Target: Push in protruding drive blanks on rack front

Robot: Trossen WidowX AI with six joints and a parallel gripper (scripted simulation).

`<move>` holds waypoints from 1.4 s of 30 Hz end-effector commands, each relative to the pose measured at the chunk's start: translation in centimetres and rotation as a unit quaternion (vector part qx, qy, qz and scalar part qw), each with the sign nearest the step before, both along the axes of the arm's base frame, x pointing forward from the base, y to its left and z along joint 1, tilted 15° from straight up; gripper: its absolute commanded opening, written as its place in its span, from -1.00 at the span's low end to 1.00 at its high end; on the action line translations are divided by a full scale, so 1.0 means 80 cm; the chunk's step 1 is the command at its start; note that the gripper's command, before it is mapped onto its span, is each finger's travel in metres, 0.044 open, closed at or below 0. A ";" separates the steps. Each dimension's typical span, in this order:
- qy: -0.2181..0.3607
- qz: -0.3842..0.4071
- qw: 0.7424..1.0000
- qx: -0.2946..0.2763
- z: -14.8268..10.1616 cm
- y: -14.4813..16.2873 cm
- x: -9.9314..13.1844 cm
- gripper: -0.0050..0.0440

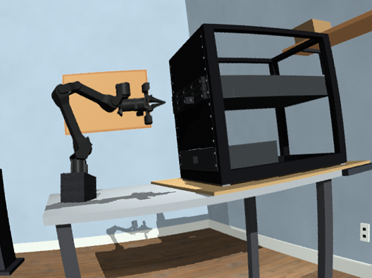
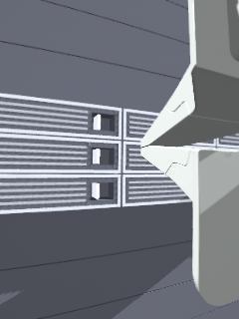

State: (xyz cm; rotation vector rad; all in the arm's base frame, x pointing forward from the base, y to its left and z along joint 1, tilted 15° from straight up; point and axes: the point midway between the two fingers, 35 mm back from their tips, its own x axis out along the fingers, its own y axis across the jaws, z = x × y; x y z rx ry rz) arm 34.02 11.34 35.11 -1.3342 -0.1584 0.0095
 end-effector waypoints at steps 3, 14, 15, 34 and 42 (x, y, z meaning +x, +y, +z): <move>-0.004 0.002 1.000 0.003 0.009 -0.034 -0.005 -1.00; -0.004 0.002 1.000 0.003 0.017 -0.078 -0.006 -1.00; -0.004 0.002 1.000 0.003 0.017 -0.081 -0.006 -1.00; -0.004 0.002 1.000 0.003 0.021 -0.086 0.015 -1.00; -0.004 0.002 1.000 0.003 0.021 -0.086 0.015 -1.00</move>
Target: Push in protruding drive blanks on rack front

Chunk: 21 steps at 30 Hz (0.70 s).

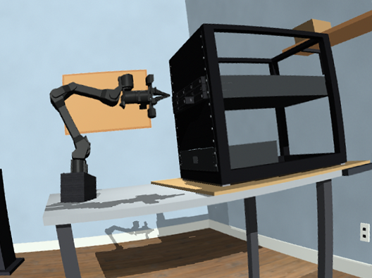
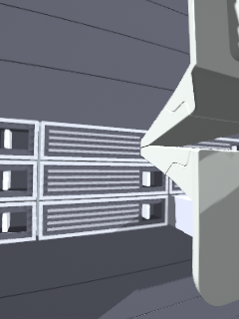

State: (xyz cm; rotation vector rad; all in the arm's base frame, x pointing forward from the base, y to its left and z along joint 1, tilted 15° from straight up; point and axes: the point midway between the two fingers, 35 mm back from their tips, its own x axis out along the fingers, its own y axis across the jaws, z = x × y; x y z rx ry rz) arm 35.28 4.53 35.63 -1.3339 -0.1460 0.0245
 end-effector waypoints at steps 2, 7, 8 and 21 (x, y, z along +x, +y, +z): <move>-0.013 0.000 1.000 0.003 0.014 -0.001 -0.001 -1.00; -0.013 0.000 1.000 0.003 0.014 -0.001 -0.001 -1.00; -0.013 0.000 1.000 0.003 0.015 -0.001 -0.001 -1.00; -0.013 0.000 1.000 0.003 0.024 0.001 0.009 -1.00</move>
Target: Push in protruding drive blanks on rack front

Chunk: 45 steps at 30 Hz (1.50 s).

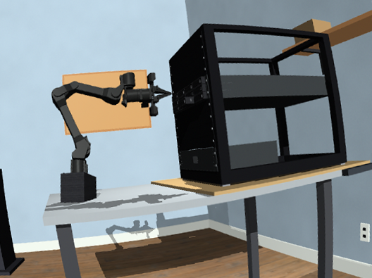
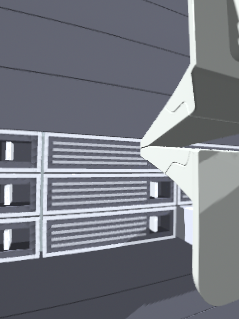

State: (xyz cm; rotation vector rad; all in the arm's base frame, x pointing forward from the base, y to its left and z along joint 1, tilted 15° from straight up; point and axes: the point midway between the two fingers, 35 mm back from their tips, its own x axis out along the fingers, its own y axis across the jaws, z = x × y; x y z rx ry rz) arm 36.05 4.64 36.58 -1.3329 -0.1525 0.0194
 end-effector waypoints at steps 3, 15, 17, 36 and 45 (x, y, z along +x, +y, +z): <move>-0.009 0.000 1.000 0.002 0.013 0.000 0.000 -1.00; -0.009 0.000 1.000 0.002 0.013 0.001 0.005 -1.00; -0.009 0.000 1.000 0.002 0.013 0.002 0.010 -1.00; -0.009 0.000 1.000 0.002 0.016 0.003 0.024 -1.00; -0.009 0.000 1.000 0.002 0.016 0.004 0.024 -1.00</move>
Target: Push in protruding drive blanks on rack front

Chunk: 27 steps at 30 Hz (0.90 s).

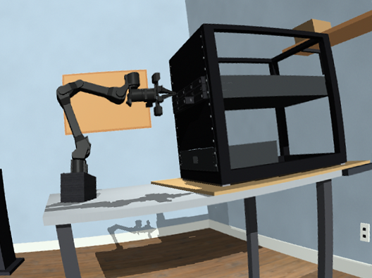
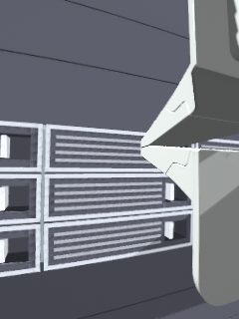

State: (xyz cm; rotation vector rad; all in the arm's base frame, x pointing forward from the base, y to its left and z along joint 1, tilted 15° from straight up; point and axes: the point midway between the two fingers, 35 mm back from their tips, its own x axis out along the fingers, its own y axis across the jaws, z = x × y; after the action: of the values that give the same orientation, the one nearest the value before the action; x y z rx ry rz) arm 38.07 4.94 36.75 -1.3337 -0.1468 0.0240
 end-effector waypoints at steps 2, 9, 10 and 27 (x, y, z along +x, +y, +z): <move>-0.012 0.000 1.000 0.003 0.014 0.000 -0.001 -1.00; -0.012 0.000 1.000 0.003 0.014 0.000 -0.001 -1.00; -0.012 0.000 1.000 0.003 0.014 0.000 -0.001 -1.00; -0.012 0.000 1.000 0.003 0.015 0.001 0.011 -1.00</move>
State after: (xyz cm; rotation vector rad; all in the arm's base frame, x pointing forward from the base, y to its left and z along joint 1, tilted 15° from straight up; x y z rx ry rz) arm 39.05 5.09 36.73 -1.3341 -0.1440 0.0262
